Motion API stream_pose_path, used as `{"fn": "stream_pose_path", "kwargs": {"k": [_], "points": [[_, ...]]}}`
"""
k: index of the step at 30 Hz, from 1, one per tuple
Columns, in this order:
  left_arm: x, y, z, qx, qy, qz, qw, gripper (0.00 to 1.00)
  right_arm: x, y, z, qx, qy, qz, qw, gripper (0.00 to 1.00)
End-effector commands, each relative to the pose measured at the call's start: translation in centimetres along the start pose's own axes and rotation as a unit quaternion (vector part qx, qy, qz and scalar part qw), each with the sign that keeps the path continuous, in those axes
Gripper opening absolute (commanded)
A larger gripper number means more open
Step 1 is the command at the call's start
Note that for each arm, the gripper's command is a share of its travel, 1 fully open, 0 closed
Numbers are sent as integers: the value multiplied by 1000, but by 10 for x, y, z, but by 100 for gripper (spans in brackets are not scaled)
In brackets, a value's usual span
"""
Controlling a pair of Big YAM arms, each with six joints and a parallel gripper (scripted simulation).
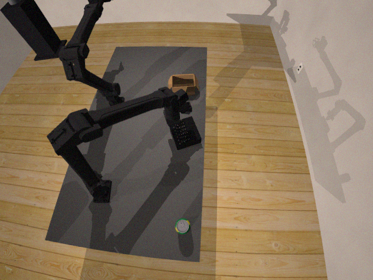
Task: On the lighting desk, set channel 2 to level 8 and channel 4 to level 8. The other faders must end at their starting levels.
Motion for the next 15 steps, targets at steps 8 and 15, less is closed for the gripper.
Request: {"fn": "stream_pose_path", "kwargs": {"k": [8, 15], "points": [[0, 0, 18, -14, -6, -1, 1000, 100, 4, 7, 5, -17, -3, 5, 1000, 0], [0, 0, 18, -14, -6, -1, 1000, 100, 5, 8, 8, -19, -3, 5, 1000, 0]]}}
Point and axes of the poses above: on each arm, the point where the finger pads meet when closed, its own y axis back along the fingers, its own x axis across the jaws, z = x × y, the point moved 7 cm from there along y, back along the fingers, and after that the axes turned 3 degrees about y, right-handed, at the moved point
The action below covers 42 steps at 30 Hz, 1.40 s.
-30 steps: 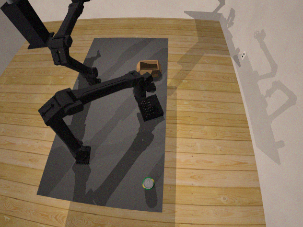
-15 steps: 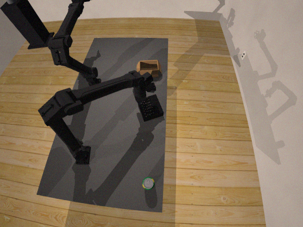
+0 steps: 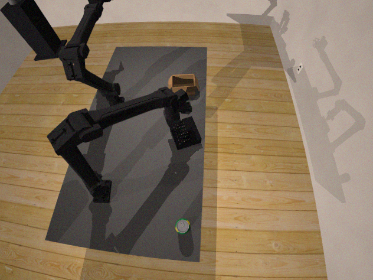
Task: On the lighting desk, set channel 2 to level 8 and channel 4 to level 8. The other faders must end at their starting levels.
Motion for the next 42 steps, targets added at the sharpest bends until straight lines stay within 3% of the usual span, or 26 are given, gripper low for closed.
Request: {"fn": "stream_pose_path", "kwargs": {"k": [1, 42], "points": [[0, 0, 18, -14, -6, -1, 1000, 100, 5, 8, 9, -20, -3, 6, 1000, 0], [0, 0, 18, -14, -6, -1, 1000, 100, 6, 10, 14, -23, -3, 7, 1000, 0]]}}
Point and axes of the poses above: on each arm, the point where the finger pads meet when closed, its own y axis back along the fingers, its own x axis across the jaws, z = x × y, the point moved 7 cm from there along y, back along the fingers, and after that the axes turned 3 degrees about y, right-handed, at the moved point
